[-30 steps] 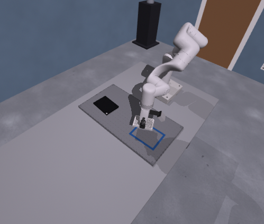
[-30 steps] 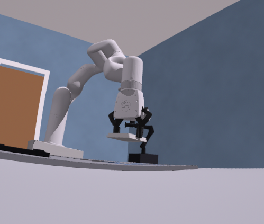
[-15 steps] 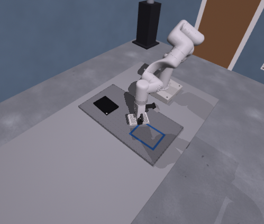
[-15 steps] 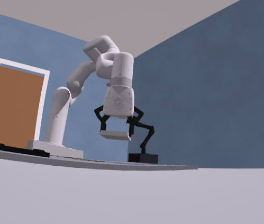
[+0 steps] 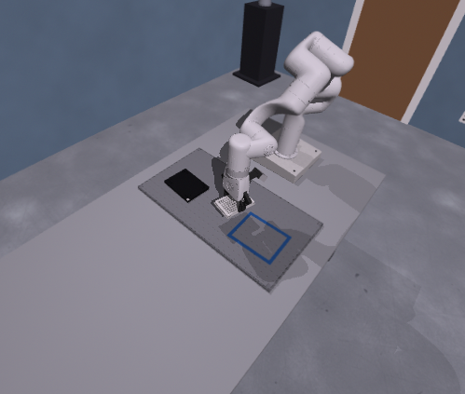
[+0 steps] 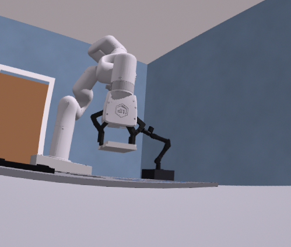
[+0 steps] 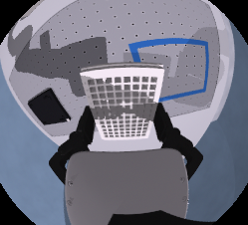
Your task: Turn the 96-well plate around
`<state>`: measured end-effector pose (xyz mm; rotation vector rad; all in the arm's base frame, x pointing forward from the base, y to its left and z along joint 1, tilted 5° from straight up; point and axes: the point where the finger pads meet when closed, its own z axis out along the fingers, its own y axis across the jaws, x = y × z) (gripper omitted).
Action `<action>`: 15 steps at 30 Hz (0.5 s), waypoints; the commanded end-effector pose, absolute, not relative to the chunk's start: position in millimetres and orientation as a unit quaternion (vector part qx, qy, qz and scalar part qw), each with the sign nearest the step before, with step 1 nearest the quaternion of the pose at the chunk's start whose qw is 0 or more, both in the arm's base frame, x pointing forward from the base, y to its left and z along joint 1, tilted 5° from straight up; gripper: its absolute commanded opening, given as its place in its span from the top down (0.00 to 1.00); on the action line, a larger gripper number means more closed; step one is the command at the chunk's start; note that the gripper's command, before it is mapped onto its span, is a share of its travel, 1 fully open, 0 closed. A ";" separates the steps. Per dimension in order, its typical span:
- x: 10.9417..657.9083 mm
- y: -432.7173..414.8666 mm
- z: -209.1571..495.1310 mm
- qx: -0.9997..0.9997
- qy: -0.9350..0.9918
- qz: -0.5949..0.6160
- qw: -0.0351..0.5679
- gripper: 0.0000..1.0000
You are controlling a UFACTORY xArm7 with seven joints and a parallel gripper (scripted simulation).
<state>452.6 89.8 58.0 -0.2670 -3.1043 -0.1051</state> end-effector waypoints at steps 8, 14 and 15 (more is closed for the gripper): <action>456.4 59.7 57.8 0.068 -0.997 -0.041 0.005 1.00; 457.8 39.8 56.8 0.167 -0.985 -0.041 0.001 1.00; 458.1 36.4 56.6 0.184 -0.982 -0.041 0.000 1.00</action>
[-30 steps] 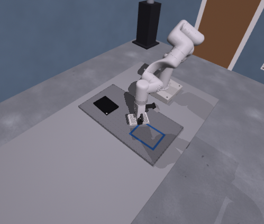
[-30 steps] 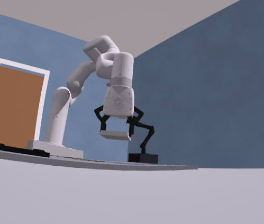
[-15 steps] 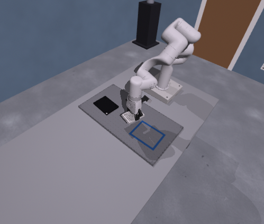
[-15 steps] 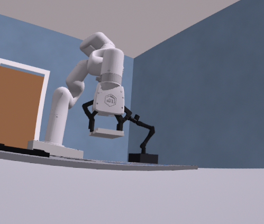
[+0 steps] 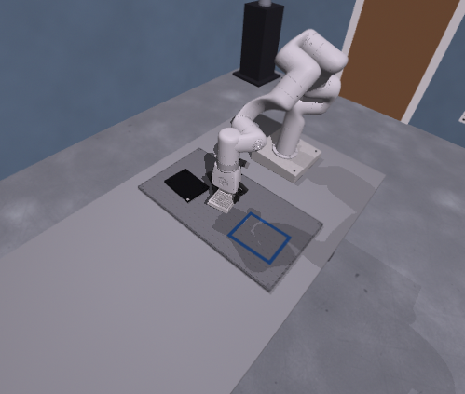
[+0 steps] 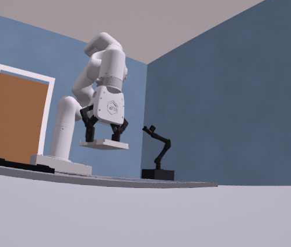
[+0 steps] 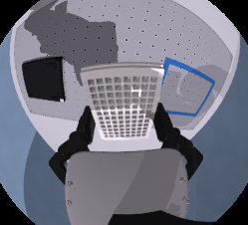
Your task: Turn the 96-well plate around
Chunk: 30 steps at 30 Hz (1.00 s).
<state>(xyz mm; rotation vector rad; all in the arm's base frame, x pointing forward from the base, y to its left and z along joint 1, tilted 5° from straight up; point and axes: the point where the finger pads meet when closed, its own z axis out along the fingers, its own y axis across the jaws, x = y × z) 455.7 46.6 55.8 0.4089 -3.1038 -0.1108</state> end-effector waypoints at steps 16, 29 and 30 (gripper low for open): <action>461.5 -10.2 54.3 0.406 -0.913 -0.040 -0.009 1.00; 464.1 -46.8 52.5 0.565 -0.824 -0.037 -0.017 1.00; 464.4 -50.1 52.3 0.579 -0.814 -0.037 -0.017 1.00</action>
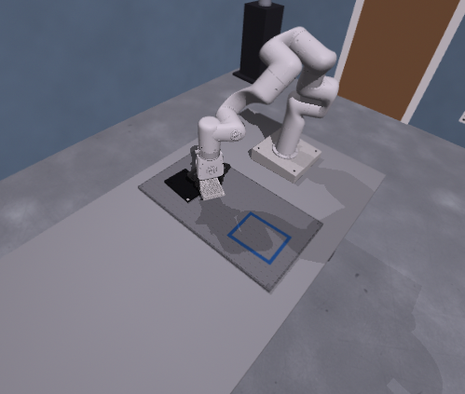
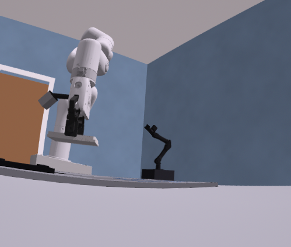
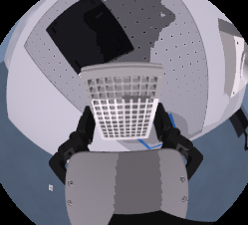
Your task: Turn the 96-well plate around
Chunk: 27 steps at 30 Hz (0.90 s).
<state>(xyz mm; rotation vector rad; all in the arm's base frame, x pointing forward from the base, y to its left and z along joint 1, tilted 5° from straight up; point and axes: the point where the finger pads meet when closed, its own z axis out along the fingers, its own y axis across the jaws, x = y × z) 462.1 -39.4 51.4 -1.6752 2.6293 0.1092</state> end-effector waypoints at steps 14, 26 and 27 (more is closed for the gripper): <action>467.2 -90.1 50.4 -0.705 0.708 0.033 0.023 1.00; 470.1 -130.1 48.4 -0.705 0.708 0.033 0.023 1.00; 470.1 -130.1 48.4 -0.705 0.708 0.033 0.023 1.00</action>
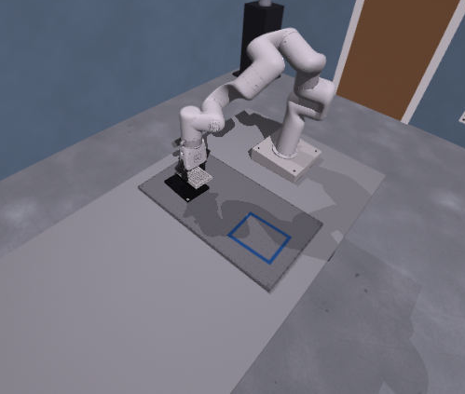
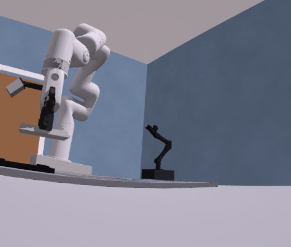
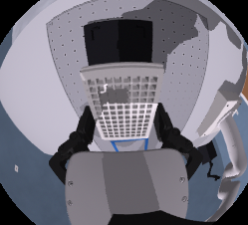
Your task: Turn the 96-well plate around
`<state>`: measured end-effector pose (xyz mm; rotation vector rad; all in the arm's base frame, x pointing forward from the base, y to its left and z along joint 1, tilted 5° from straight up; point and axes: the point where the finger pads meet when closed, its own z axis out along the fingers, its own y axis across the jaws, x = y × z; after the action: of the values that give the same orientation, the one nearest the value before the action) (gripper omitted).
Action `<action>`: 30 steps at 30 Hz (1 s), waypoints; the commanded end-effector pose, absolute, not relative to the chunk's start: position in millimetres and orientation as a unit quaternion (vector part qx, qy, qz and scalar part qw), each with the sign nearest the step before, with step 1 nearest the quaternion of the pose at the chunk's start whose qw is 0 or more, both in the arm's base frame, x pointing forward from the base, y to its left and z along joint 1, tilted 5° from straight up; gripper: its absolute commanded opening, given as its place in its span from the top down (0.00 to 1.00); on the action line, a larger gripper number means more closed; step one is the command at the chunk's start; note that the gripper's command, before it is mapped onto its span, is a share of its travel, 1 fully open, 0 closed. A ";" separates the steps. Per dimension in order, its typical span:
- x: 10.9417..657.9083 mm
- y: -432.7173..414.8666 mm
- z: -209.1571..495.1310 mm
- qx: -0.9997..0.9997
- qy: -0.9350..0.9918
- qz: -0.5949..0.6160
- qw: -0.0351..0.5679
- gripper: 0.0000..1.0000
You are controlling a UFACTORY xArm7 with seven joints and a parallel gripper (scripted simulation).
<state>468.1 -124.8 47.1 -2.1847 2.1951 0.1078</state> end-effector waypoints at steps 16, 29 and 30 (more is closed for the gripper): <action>473.5 -176.4 46.1 -0.705 0.708 0.033 0.023 1.00; 473.5 -175.9 46.1 -0.705 0.708 0.033 0.023 1.00; 473.5 -175.8 46.1 -0.705 0.708 0.033 0.023 1.00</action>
<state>472.1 -174.9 44.4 -2.1849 2.1941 0.1089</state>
